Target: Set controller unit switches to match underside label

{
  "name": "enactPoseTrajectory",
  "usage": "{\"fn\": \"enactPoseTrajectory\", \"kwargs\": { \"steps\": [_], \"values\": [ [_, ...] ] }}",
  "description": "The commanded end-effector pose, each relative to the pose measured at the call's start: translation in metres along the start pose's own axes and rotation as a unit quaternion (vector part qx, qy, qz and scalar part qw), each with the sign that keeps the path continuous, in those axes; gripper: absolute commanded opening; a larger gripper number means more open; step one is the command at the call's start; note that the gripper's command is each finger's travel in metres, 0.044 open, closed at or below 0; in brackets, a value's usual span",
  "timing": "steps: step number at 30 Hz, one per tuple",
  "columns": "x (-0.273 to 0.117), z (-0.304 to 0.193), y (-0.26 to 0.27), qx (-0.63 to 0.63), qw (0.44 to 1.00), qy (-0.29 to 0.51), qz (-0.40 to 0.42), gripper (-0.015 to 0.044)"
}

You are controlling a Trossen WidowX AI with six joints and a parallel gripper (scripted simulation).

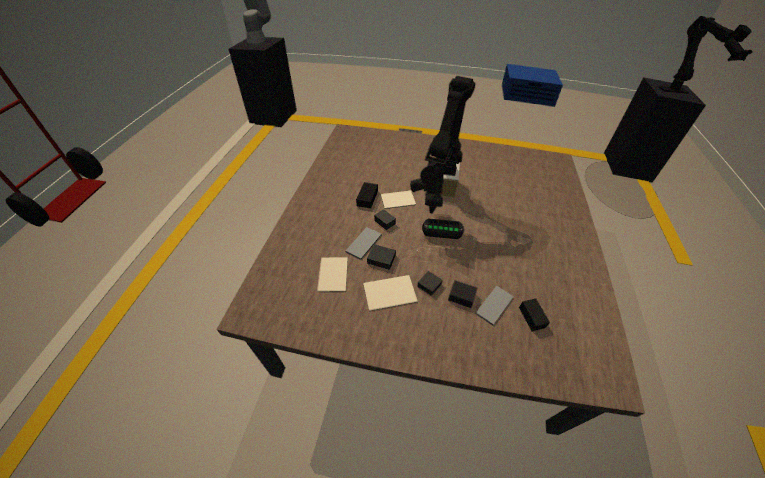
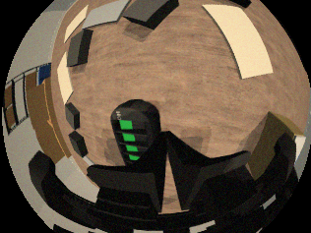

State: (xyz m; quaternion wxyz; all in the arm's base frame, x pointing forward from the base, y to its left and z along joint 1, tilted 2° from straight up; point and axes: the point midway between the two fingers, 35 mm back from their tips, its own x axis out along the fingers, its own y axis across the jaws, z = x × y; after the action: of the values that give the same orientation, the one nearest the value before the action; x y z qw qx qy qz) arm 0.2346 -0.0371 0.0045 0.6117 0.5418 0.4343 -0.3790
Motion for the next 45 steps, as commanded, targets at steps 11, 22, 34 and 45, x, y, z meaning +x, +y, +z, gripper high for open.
{"fn": "enactPoseTrajectory", "kwargs": {
  "steps": [11,22,34,45],
  "values": [
    [-0.004,0.003,0.019,0.000,0.999,0.021,-0.040,0.0131],
    [-0.016,0.009,0.067,0.010,0.986,0.086,-0.143,0.0420],
    [-0.004,0.009,0.065,0.008,0.986,0.086,-0.143,0.0440],
    [0.014,0.010,0.060,0.008,0.986,0.086,-0.143,0.0440]
  ]
}}
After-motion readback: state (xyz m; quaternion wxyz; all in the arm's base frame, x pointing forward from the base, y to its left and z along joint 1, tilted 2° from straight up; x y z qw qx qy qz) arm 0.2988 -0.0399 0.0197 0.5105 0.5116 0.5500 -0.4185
